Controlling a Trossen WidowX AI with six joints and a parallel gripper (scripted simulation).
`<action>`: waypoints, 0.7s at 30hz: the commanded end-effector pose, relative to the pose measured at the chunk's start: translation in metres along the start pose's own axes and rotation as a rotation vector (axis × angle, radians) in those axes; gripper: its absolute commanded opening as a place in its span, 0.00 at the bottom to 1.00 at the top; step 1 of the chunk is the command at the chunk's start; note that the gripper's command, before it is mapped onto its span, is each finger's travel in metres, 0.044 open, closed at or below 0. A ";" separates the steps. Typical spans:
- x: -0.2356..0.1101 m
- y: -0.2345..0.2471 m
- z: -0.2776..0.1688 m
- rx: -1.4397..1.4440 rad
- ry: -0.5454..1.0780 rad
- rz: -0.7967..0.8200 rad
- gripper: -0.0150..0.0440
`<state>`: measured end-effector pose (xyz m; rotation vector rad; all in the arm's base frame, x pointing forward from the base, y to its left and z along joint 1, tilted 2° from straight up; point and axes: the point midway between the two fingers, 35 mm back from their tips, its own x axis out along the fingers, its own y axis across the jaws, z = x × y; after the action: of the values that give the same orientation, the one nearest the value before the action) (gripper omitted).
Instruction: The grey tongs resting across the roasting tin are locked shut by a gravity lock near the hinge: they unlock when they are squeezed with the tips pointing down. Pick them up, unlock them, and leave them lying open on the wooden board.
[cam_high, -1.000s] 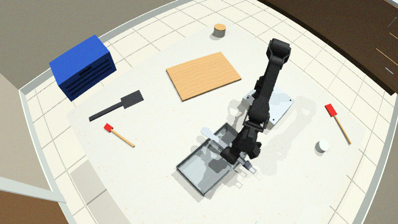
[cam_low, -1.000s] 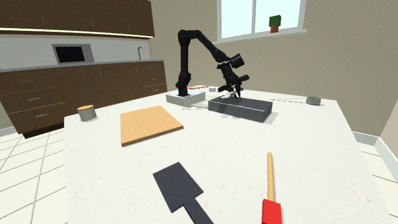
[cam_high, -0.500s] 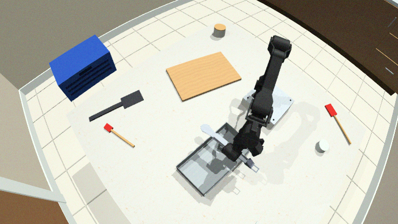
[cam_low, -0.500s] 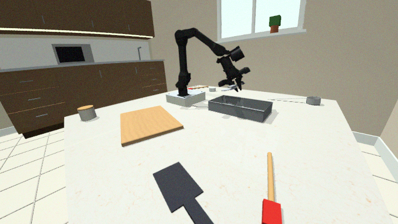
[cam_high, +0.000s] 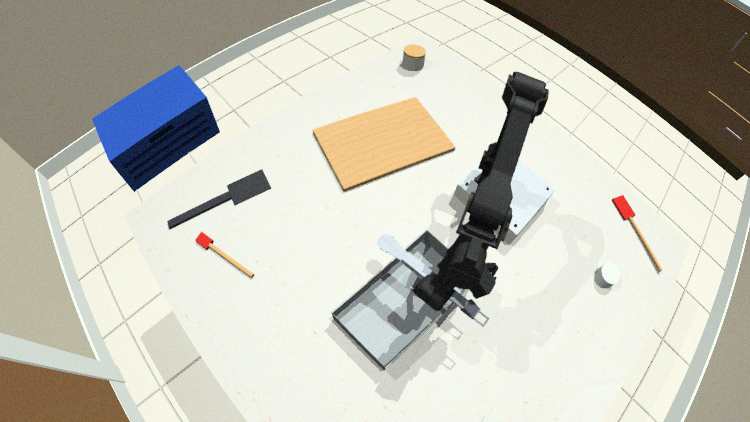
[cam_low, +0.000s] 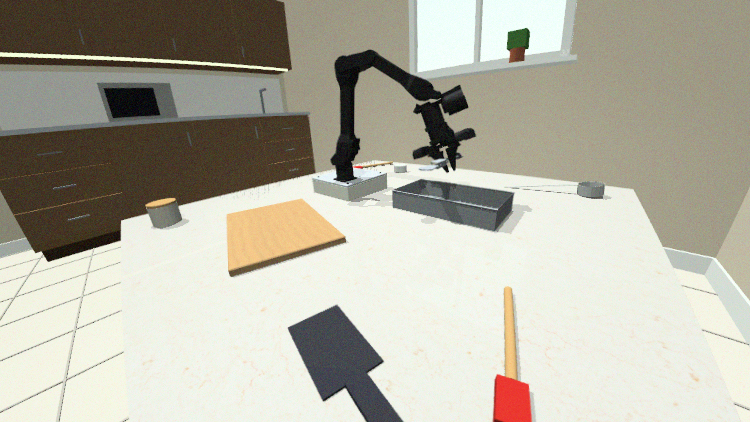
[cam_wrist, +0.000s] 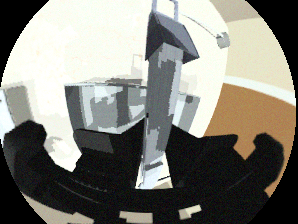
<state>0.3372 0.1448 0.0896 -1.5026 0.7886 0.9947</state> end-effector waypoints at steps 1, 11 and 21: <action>0.001 -0.003 0.002 0.002 -0.003 0.055 0.00; 0.002 -0.003 0.003 0.002 -0.004 0.196 0.00; 0.001 -0.002 0.003 0.008 -0.006 0.338 0.00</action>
<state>0.3375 0.1475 0.0887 -1.4097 1.0274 1.2116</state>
